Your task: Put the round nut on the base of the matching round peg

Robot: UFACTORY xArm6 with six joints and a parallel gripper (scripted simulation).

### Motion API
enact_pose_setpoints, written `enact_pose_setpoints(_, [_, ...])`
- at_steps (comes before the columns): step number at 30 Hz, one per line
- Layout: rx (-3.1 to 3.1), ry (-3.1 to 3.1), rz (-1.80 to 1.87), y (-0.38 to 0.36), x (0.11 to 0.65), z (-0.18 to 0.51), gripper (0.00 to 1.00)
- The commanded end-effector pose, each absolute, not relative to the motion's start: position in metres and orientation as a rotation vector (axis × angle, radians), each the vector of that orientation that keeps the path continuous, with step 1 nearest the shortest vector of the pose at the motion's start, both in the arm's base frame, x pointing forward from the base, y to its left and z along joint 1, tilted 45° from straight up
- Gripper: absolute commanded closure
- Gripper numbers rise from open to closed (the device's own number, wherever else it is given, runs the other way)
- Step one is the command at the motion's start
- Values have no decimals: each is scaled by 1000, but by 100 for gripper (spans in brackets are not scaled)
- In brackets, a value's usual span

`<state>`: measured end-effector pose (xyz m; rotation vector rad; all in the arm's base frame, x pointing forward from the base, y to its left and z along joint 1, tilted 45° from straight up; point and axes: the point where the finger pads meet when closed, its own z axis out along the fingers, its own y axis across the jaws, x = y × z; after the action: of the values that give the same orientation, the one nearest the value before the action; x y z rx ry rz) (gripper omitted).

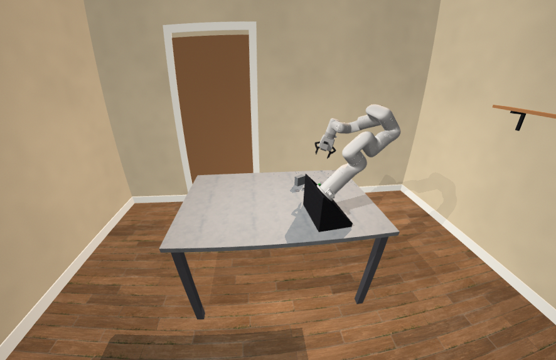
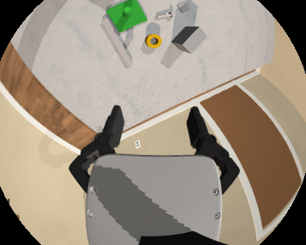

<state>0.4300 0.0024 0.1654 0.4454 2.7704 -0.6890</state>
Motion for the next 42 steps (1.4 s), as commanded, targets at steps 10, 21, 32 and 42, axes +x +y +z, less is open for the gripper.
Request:
enact_pose_setpoints(10, [444, 2768, -686, 3, 431, 167, 0])
enact_pose_setpoints(21, [445, 2768, -686, 3, 431, 166, 40])
enact_pose_setpoints(32, [489, 2754, -684, 3, 431, 165, 40])
enact_pose_setpoints(42, [590, 2719, -678, 2, 430, 161, 40])
